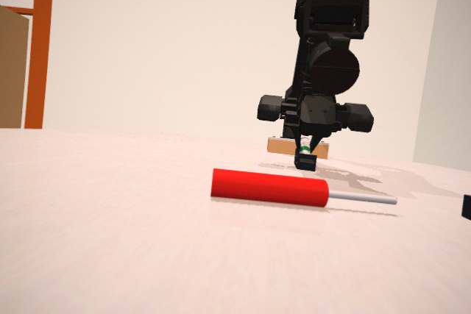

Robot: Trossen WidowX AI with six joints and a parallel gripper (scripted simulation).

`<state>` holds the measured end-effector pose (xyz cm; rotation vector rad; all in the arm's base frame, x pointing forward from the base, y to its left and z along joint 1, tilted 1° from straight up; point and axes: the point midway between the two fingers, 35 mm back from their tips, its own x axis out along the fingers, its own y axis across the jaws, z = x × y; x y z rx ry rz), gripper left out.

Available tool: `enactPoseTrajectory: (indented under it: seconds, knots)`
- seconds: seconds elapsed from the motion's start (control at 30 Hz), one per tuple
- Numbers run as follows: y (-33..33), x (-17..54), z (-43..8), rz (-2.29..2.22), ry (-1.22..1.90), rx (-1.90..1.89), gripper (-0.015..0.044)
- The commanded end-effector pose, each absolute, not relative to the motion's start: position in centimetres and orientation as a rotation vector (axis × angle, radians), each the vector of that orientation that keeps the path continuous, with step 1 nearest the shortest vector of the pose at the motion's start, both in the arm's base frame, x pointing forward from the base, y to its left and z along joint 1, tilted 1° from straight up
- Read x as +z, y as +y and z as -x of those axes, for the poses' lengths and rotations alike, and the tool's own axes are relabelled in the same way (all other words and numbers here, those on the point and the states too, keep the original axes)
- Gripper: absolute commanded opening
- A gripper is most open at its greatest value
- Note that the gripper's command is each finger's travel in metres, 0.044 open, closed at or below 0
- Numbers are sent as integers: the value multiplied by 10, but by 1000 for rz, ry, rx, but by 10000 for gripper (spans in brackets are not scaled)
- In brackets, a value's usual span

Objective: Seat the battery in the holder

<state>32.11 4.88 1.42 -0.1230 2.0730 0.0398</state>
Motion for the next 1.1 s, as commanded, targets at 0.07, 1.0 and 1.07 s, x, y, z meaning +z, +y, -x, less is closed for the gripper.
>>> enactPoseTrajectory:
  seconds: [0.07, 1.0, 1.07]
  knots:
    - [49, 15, -324, 127, 2074, 43, 60]
    - [51, 13, -339, 129, 2078, 42, 60]
    - [51, 13, -340, 129, 2079, 42, 60]
